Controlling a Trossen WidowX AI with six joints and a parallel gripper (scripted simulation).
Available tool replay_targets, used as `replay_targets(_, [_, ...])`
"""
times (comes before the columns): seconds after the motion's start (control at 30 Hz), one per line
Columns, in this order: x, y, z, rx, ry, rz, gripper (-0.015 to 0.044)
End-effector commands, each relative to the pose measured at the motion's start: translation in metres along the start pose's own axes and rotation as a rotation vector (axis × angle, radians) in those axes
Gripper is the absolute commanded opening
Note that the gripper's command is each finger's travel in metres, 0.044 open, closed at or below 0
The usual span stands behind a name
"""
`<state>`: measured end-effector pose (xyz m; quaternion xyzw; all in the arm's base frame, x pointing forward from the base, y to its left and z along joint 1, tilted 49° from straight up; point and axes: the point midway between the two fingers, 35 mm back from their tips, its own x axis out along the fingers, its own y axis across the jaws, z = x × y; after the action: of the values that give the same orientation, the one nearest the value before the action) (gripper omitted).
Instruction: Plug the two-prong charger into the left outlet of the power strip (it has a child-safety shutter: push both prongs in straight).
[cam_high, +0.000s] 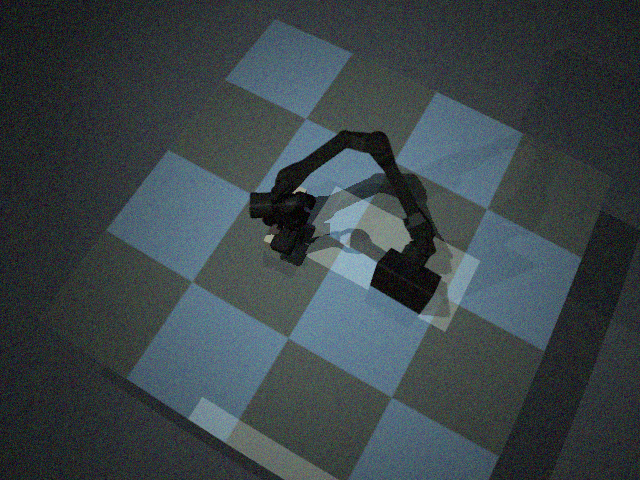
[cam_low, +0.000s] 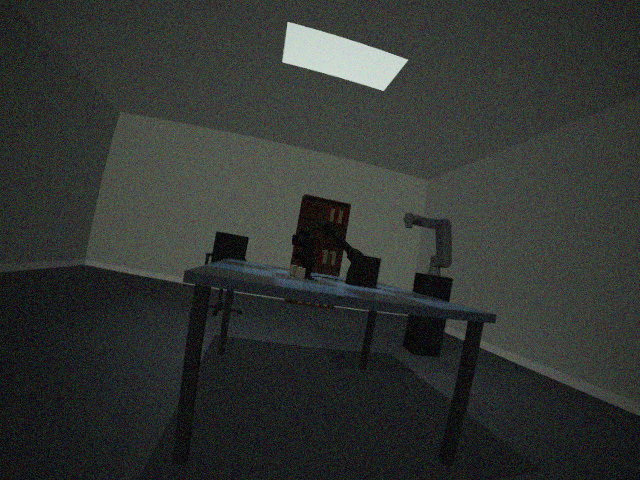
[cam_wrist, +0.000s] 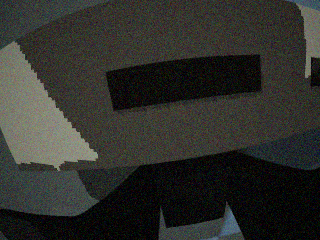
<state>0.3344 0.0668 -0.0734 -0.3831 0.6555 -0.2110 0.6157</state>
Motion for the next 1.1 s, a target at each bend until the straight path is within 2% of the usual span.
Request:
replay_targets(0.0, [0.0000,0.0001,0.0003,0.001,-0.001,0.000,0.0026])
replay_targets(0.53, [0.0000,0.0001,0.0002,0.001,-0.001,0.000,0.0440])
replay_targets(1.07, [0.0004,0.0002,-0.0041,0.004,-0.005,0.000,0.0440])
